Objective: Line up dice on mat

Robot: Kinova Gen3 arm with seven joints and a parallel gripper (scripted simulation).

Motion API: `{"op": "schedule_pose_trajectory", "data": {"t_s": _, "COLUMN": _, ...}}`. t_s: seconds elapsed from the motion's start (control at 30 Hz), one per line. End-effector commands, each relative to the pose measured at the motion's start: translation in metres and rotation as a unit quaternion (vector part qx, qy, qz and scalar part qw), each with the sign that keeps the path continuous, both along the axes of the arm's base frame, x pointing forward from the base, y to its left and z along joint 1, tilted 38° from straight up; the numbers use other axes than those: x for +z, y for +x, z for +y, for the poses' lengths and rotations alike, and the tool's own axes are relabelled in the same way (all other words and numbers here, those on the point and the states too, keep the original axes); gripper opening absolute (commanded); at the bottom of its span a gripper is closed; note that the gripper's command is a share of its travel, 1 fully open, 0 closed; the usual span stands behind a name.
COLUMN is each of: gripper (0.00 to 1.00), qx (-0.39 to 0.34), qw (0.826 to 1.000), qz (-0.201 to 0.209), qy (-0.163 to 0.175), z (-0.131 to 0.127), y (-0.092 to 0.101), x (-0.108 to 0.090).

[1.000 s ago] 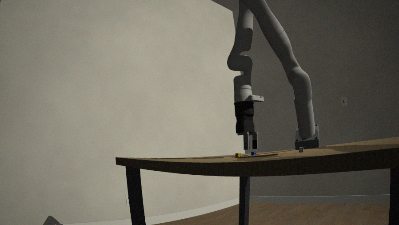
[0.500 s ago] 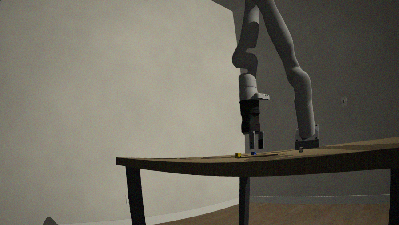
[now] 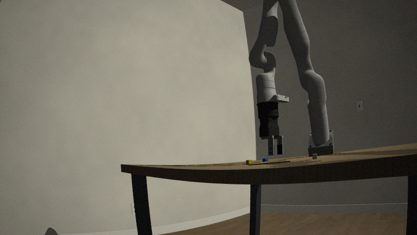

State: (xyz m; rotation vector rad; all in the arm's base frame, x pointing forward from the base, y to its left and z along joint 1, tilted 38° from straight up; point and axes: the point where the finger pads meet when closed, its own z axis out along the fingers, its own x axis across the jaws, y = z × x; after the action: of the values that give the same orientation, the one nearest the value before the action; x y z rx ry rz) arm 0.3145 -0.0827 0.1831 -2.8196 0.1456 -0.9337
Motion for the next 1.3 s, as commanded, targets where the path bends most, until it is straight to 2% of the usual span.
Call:
{"op": "schedule_pose_trajectory", "data": {"t_s": 0.0, "gripper": 1.00, "qx": 0.008, "qw": 1.000, "qz": -0.006, "qy": -0.007, "z": 0.010, "y": 0.003, "x": 0.007}}
{"op": "schedule_pose_trajectory", "data": {"t_s": 0.67, "gripper": 1.00, "qx": 0.008, "qw": 1.000, "qz": -0.006, "qy": -0.007, "z": 0.059, "y": 0.017, "x": 0.025}}
{"op": "schedule_pose_trajectory", "data": {"t_s": 1.27, "gripper": 1.00, "qx": 0.008, "qw": 1.000, "qz": -0.006, "qy": -0.007, "z": 0.092, "y": 0.026, "x": 0.037}}
